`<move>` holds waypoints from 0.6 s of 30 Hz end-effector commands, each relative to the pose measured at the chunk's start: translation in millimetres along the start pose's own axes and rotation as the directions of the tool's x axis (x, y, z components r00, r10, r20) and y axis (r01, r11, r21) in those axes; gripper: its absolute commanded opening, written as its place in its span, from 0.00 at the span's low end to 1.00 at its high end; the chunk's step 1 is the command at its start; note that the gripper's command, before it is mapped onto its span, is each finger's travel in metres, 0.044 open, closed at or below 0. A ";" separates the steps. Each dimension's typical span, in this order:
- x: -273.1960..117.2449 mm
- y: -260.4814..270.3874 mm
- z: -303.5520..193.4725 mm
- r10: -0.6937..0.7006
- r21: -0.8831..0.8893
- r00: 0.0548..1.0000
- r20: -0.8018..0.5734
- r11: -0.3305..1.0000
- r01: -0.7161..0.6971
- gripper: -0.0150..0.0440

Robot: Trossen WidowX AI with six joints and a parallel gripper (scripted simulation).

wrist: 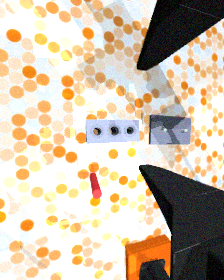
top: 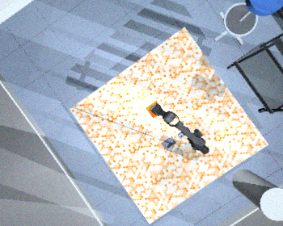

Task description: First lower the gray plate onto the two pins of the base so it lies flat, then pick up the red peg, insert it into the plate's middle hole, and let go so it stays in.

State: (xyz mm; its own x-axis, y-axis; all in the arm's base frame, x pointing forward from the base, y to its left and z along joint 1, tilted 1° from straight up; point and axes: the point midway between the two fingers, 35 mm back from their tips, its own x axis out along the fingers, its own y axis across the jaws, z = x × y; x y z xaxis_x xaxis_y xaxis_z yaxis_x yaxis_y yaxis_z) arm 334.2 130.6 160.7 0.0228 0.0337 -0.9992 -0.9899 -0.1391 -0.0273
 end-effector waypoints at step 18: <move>81.5 8.3 0.0 0.015 0.010 1.000 -0.014 1.000 -0.015 1.00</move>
State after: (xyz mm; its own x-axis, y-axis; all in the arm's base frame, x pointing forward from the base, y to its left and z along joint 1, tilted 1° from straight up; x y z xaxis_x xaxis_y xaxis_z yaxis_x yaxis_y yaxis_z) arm 328.7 132.5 84.2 0.0109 0.0211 -0.9997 -0.9905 -0.1369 -0.0137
